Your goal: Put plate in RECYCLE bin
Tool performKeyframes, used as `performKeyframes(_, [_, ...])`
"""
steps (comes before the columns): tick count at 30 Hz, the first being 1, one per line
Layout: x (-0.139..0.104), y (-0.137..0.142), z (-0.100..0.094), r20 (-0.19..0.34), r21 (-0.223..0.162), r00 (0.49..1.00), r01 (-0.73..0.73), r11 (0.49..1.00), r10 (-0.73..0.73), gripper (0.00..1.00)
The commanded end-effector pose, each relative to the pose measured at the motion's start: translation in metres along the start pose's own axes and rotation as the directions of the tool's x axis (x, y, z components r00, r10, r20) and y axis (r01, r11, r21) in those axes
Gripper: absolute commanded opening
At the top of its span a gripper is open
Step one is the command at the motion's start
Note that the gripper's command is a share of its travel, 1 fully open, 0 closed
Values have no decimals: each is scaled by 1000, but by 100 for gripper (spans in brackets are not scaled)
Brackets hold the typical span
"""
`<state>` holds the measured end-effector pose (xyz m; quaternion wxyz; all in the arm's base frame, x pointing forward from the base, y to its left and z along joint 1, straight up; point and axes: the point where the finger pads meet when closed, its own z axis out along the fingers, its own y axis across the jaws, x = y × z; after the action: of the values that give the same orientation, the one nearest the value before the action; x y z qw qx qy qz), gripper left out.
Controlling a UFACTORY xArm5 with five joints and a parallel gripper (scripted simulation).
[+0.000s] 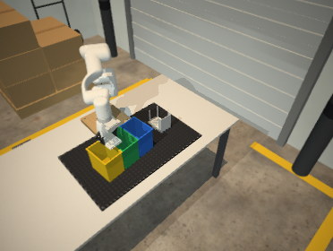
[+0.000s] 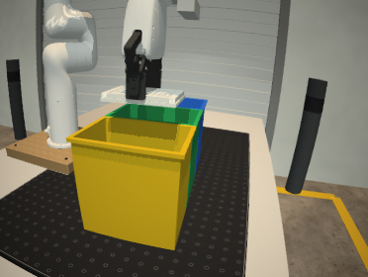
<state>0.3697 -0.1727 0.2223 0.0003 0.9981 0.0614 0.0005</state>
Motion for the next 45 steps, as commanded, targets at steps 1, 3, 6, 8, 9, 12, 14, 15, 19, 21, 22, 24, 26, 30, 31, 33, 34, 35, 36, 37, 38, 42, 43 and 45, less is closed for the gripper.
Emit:
performKeyframes(1, [1,12,-1,-3,-2,1000,-1,1000,0,0])
performKeyframes(3, [2,19,-1,-3,-2,1000,-1,1000,0,0])
performKeyframes(6, [2,29,0,-3,-2,1000,-1,1000,0,0])
performKeyframes(8, [2,36,0,-3,-2,1000,-1,1000,0,0])
performKeyframes(9, [2,39,0,-3,-2,1000,-1,1000,0,0])
performKeyframes(12, [3,46,0,-3,-2,1000,-1,1000,0,0])
performKeyframes(14, [3,49,0,-3,-2,1000,-1,1000,0,0])
performKeyframes(15, [3,51,0,-3,-2,1000,-1,1000,0,0])
performKeyframes(19, [3,51,0,-3,-2,1000,-1,1000,1,0])
performKeyframes(21, [3,51,0,-3,-2,1000,-1,1000,0,0])
performKeyframes(22, [3,51,0,-3,-2,1000,-1,1000,0,0])
performKeyframes(24, [3,51,0,-3,-2,1000,0,1000,0,0])
performKeyframes(26, [3,51,0,-3,-2,1000,0,1000,0,0])
performKeyframes(30, [3,51,0,-3,-2,1000,-1,1000,0,0])
performKeyframes(31, [3,51,0,-3,-2,1000,0,1000,0,0])
performKeyframes(33, [3,51,0,-3,-2,1000,0,1000,0,0])
performKeyframes(34, [3,51,0,-3,-2,1000,-1,1000,0,0])
performKeyframes(35, [3,51,0,-3,-2,1000,-1,1000,0,0])
performKeyframes(36, [3,51,0,-3,-2,1000,-1,1000,0,0])
performKeyframes(37, [3,51,0,-3,-2,1000,-1,1000,0,0])
performKeyframes(38, [3,51,0,-3,-2,1000,-1,1000,0,0])
performKeyframes(42, [3,51,0,-3,-2,1000,0,1000,0,0])
performKeyframes(43, [3,51,0,-3,-2,1000,0,1000,0,0])
performKeyframes(45, [3,51,0,-3,-2,1000,-1,1000,0,0])
